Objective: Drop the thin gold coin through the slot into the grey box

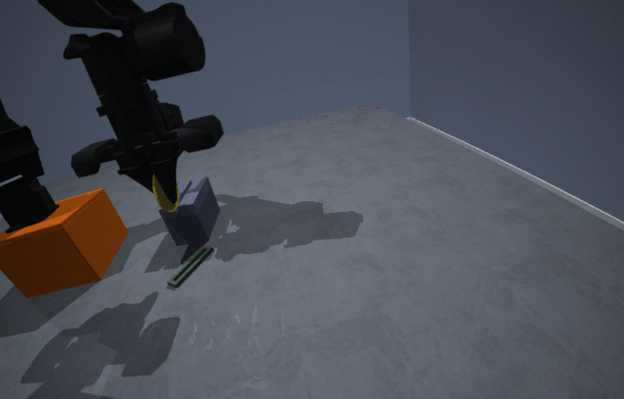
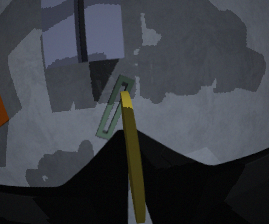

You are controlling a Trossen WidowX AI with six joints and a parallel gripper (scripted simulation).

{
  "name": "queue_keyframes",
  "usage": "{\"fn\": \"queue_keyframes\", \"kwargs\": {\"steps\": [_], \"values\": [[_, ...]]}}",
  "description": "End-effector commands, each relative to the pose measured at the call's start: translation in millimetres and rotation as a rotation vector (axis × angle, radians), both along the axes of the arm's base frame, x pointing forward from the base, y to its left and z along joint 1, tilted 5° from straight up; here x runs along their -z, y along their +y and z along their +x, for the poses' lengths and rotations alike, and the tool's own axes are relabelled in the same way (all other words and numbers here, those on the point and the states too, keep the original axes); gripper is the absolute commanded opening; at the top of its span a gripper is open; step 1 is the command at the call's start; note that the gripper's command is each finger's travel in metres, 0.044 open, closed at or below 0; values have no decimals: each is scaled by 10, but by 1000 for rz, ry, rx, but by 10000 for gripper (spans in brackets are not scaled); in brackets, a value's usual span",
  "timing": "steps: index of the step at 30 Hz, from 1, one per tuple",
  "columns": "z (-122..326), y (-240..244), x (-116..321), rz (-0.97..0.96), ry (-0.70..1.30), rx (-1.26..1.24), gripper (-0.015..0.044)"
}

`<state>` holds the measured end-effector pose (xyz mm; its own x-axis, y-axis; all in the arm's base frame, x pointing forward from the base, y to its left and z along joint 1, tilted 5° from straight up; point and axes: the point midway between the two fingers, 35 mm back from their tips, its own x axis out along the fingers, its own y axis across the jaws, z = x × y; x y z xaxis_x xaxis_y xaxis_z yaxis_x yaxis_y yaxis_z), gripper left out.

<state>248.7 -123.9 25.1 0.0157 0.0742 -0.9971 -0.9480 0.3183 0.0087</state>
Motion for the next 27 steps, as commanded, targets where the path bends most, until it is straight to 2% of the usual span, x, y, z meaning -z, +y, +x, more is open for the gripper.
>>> {"fn": "queue_keyframes", "kwargs": {"steps": [1, 27], "values": [[11, 98, -8, 0, 3, 0, 0], [83, 778, -62, 6, 2, 0, 0]]}}
